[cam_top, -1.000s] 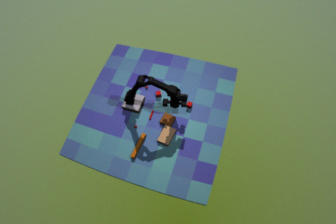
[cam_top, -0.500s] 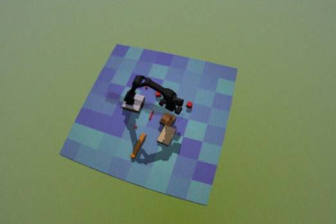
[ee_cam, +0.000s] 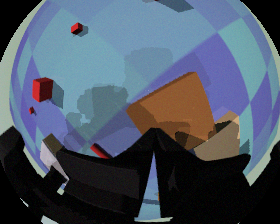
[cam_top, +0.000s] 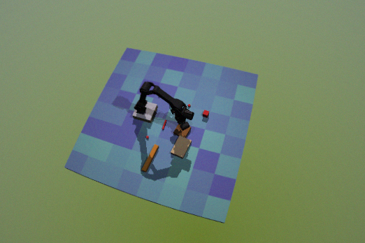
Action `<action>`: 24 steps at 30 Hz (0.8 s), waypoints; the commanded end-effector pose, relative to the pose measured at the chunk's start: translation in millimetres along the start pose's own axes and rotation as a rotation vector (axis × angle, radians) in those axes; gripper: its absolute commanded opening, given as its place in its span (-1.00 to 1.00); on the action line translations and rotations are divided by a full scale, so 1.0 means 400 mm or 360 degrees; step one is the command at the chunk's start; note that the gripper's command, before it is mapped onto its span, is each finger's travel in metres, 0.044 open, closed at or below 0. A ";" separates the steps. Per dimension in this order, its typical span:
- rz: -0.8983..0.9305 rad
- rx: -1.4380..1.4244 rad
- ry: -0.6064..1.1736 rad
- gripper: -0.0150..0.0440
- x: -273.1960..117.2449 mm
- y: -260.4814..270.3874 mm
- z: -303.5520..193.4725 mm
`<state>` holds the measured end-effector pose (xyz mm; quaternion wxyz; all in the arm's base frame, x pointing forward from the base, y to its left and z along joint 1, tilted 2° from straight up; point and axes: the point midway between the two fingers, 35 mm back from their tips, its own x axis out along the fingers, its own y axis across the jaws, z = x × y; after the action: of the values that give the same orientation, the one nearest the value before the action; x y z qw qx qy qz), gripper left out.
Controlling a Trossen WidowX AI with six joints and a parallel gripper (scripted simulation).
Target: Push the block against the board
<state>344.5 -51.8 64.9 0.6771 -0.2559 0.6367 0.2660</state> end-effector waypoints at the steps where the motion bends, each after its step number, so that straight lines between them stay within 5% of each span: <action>1: 0.0002 0.0215 0.0009 -0.49 0.004 0.002 -0.032; 24: -0.0005 0.1476 0.0017 -0.49 0.013 0.027 -0.193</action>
<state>289.3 -92.9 57.5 0.7213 0.0361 0.6916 -0.0142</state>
